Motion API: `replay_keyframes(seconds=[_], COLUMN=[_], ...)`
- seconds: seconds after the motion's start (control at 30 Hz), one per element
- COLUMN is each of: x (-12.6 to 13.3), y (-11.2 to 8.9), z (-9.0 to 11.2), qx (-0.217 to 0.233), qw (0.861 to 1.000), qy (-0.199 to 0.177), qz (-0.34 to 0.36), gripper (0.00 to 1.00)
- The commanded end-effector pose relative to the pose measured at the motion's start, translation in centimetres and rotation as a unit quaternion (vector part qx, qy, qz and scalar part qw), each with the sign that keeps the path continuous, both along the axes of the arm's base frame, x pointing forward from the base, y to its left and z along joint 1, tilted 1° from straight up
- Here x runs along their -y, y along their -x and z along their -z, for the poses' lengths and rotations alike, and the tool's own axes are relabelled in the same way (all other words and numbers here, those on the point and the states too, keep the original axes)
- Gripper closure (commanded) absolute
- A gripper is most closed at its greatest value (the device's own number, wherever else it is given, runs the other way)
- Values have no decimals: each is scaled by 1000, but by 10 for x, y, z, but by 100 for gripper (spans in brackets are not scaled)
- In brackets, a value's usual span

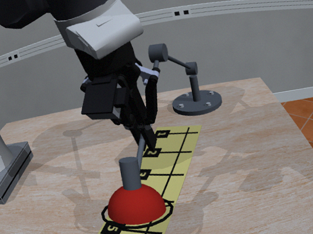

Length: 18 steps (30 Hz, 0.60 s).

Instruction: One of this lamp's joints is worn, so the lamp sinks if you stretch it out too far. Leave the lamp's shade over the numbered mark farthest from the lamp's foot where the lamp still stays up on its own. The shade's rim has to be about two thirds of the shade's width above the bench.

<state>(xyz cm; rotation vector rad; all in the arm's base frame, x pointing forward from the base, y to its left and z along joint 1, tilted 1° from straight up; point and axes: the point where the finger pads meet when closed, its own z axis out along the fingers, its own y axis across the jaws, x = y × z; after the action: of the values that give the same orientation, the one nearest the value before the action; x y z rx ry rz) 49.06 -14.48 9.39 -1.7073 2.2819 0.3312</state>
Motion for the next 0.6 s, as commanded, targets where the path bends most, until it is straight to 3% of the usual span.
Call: replay_keyframes(seconds=[0.0,0.57], x=[15,21], y=[-1,-1], z=[-1,-3], qx=[5,5], qw=[1000,1000], qy=[9,9], qz=[4,4], gripper=[90,90])
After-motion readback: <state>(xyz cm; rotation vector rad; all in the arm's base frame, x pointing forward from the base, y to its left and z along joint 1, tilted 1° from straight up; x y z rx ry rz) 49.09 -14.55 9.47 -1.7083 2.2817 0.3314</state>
